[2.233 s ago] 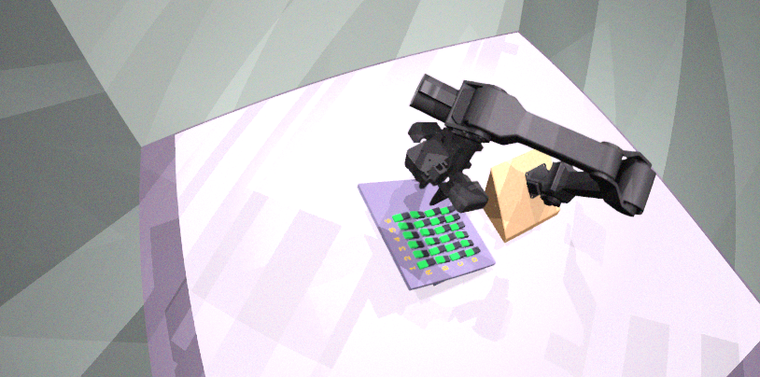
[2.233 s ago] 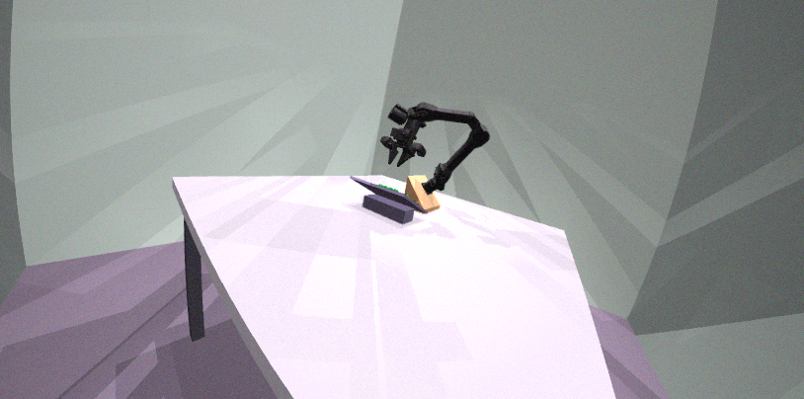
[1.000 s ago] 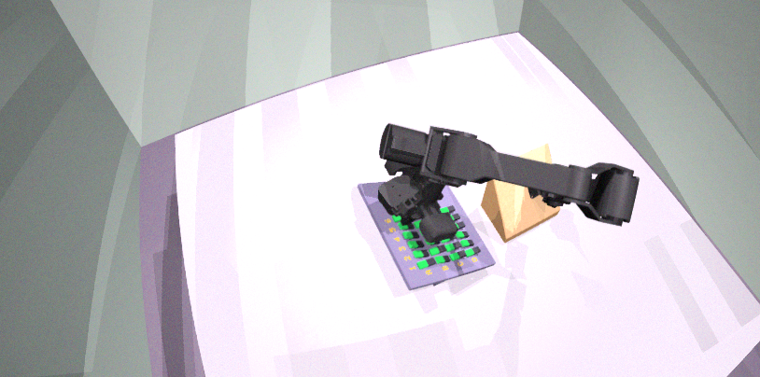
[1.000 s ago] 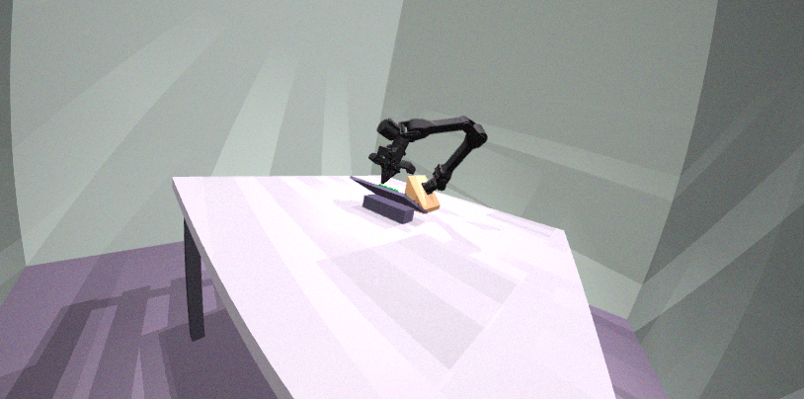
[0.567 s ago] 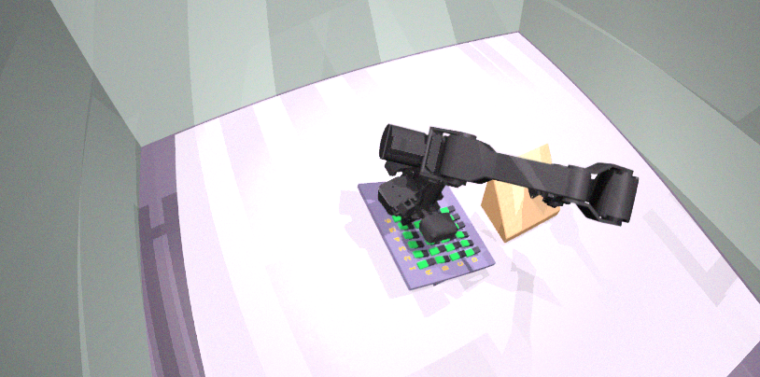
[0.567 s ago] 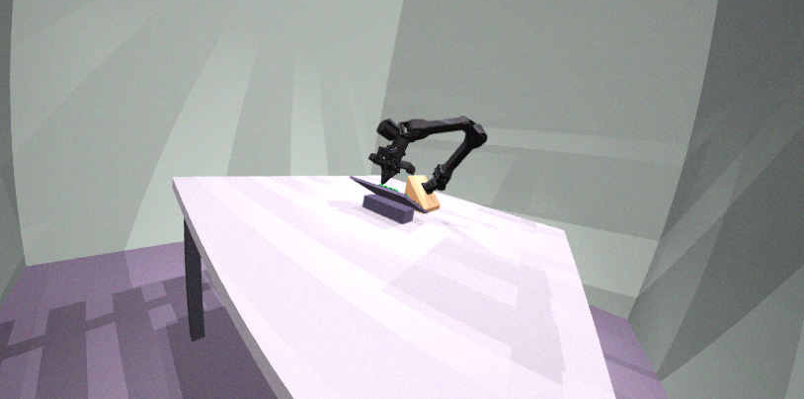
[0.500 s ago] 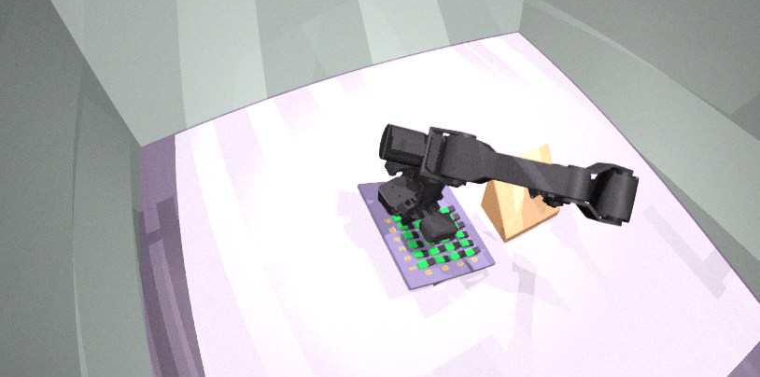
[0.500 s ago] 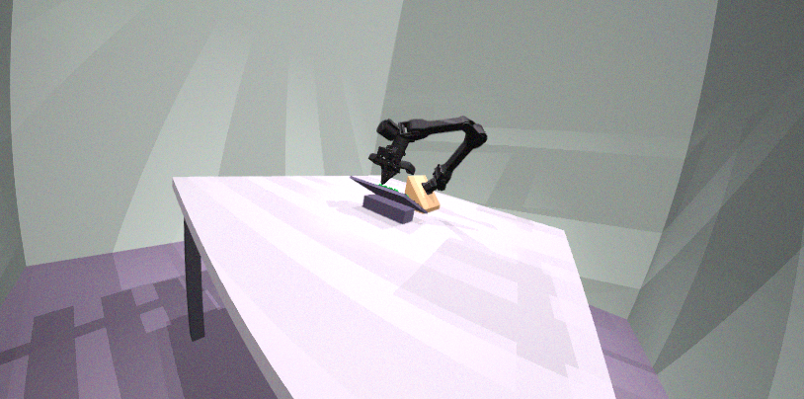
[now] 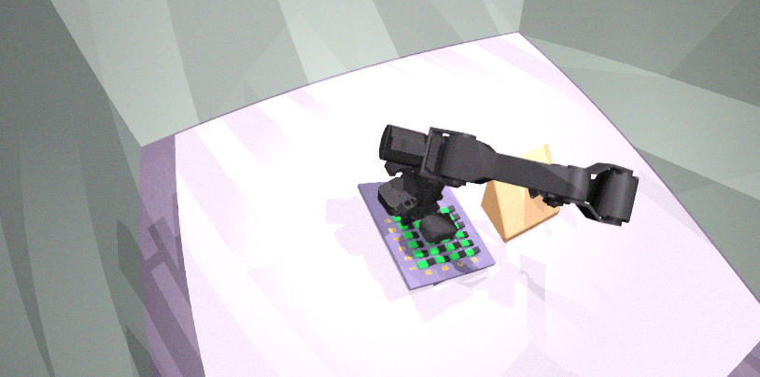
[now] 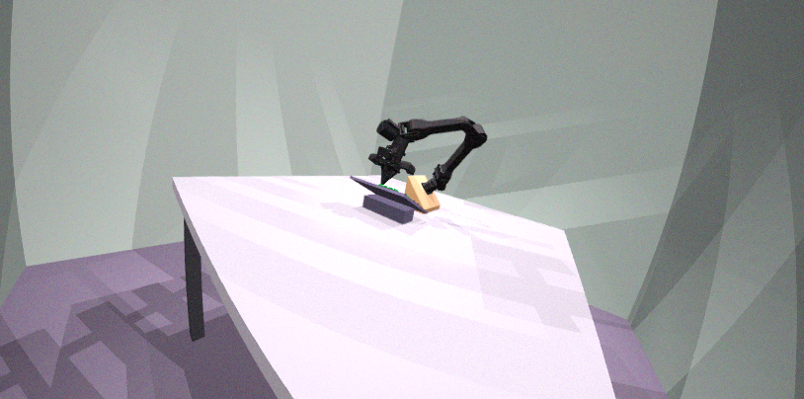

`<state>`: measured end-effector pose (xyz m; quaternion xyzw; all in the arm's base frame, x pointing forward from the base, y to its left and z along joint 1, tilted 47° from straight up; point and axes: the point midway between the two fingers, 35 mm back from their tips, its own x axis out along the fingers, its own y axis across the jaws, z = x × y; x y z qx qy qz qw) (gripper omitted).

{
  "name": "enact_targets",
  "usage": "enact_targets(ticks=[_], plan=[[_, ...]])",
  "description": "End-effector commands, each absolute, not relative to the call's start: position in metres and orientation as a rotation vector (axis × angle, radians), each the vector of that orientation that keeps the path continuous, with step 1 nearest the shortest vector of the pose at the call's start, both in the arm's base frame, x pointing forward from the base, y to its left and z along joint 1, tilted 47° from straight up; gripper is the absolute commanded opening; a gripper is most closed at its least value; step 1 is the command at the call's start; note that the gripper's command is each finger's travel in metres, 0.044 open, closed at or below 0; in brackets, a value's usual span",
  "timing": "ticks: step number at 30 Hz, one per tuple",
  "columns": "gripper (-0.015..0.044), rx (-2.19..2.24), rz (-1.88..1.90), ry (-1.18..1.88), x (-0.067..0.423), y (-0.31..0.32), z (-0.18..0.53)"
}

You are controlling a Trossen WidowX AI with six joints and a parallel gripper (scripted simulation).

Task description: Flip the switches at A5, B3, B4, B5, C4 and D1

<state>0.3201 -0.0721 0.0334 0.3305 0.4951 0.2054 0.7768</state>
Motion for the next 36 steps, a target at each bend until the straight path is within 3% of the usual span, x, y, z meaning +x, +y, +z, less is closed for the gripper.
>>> enact_targets(ticks=[1, 36], plan=[[0.0000, 0.721, 0.445, 1.072, 0.3203, -0.0713, 0.0326], [0.0000, 0.721, 0.445, 1.072, 0.3224, -0.0682, 0.0297]])
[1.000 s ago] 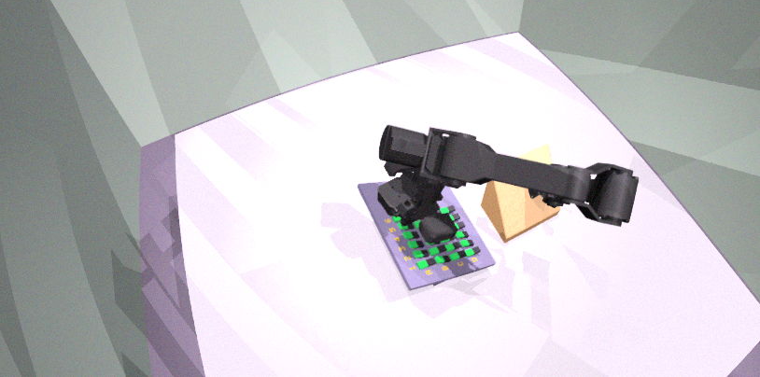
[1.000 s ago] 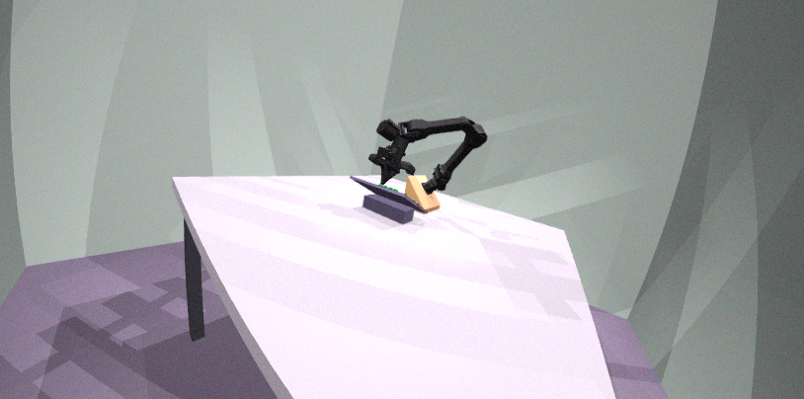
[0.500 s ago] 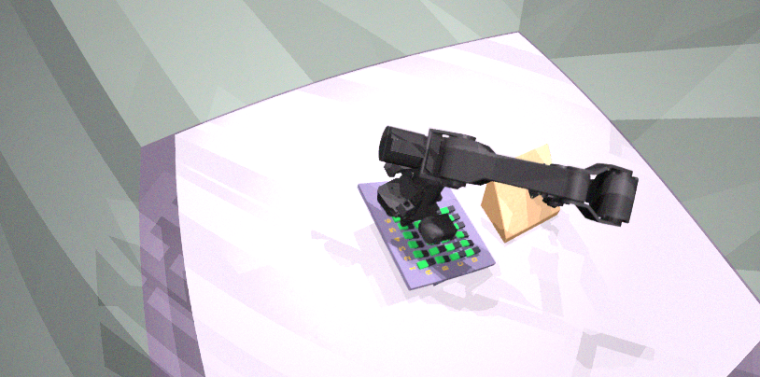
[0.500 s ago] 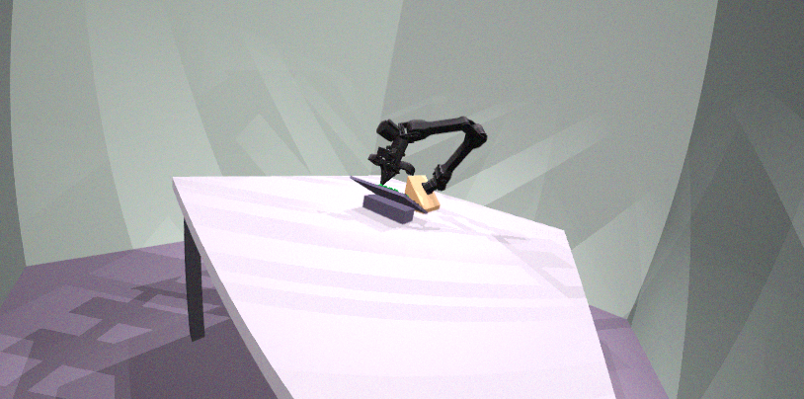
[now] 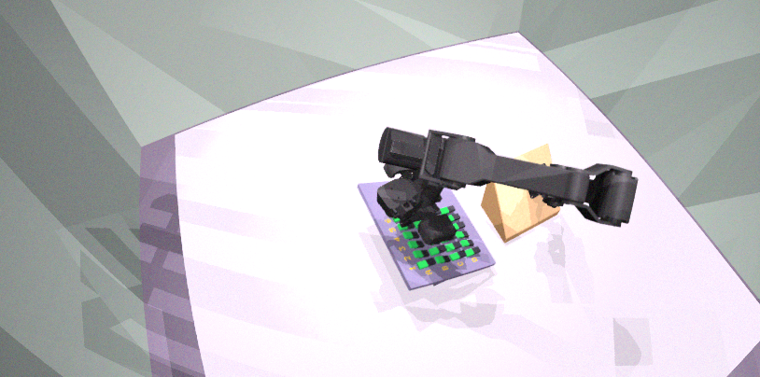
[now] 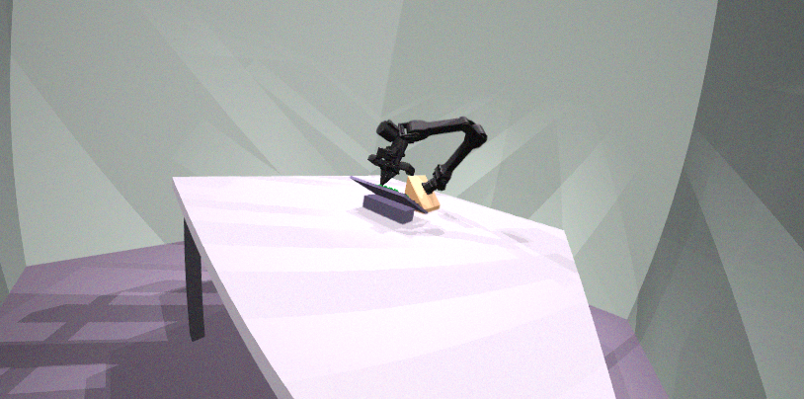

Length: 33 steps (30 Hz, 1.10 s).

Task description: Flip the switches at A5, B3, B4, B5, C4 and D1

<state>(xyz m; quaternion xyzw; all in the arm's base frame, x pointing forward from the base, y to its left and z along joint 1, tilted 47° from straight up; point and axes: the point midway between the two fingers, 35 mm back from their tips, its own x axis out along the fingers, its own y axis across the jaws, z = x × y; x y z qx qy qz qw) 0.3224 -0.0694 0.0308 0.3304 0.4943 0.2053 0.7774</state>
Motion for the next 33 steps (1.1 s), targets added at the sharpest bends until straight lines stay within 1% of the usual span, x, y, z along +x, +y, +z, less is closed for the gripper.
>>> enact_targets(ticks=[1, 6, 8, 12, 16, 24, 28, 33], plan=[[0.0000, 0.721, 0.445, 1.072, 0.322, -0.068, 0.030], [0.0000, 0.721, 0.445, 1.072, 0.323, -0.068, 0.029], [0.0000, 0.716, 0.438, 1.069, 0.318, -0.077, 0.036], [0.0000, 0.724, 0.432, 1.052, 0.294, -0.109, 0.068], [0.0000, 0.724, 0.433, 1.050, 0.292, -0.110, 0.069], [0.0000, 0.727, 0.434, 1.052, 0.257, -0.065, 0.090], [0.0000, 0.727, 0.434, 1.053, 0.258, -0.064, 0.089], [0.0000, 0.723, 0.445, 1.075, 0.274, -0.043, 0.069]])
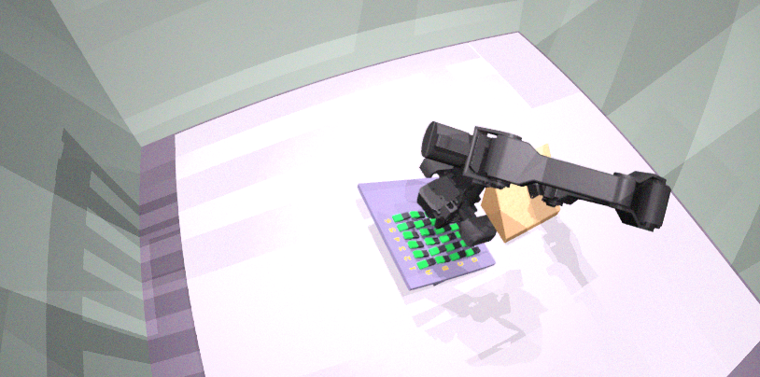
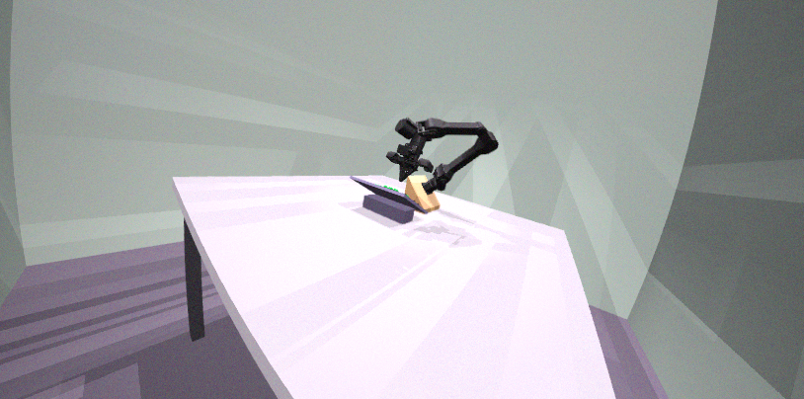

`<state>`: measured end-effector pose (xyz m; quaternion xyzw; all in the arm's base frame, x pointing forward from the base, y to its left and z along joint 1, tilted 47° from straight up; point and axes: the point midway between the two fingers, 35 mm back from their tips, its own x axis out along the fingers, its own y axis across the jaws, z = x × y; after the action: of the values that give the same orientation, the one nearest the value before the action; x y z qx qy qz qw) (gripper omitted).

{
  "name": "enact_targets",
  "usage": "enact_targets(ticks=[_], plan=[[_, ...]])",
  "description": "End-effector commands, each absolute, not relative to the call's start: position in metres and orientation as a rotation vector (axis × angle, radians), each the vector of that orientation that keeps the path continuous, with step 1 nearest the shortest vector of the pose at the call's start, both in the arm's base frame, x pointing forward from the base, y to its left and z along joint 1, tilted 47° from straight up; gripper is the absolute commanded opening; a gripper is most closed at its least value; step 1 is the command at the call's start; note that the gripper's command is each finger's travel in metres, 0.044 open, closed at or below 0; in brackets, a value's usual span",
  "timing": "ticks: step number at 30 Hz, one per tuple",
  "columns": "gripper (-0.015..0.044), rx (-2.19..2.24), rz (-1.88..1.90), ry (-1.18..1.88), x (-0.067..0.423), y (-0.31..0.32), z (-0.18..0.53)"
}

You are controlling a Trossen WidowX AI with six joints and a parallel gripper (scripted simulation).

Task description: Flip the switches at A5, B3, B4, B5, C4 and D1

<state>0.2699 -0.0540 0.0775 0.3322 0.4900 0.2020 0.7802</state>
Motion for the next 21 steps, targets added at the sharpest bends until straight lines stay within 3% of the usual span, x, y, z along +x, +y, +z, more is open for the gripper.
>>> enact_targets(ticks=[1, 21], plan=[[0.0000, 0.723, 0.445, 1.075, 0.274, -0.043, 0.069], [0.0000, 0.724, 0.446, 1.074, 0.284, -0.027, 0.054]])
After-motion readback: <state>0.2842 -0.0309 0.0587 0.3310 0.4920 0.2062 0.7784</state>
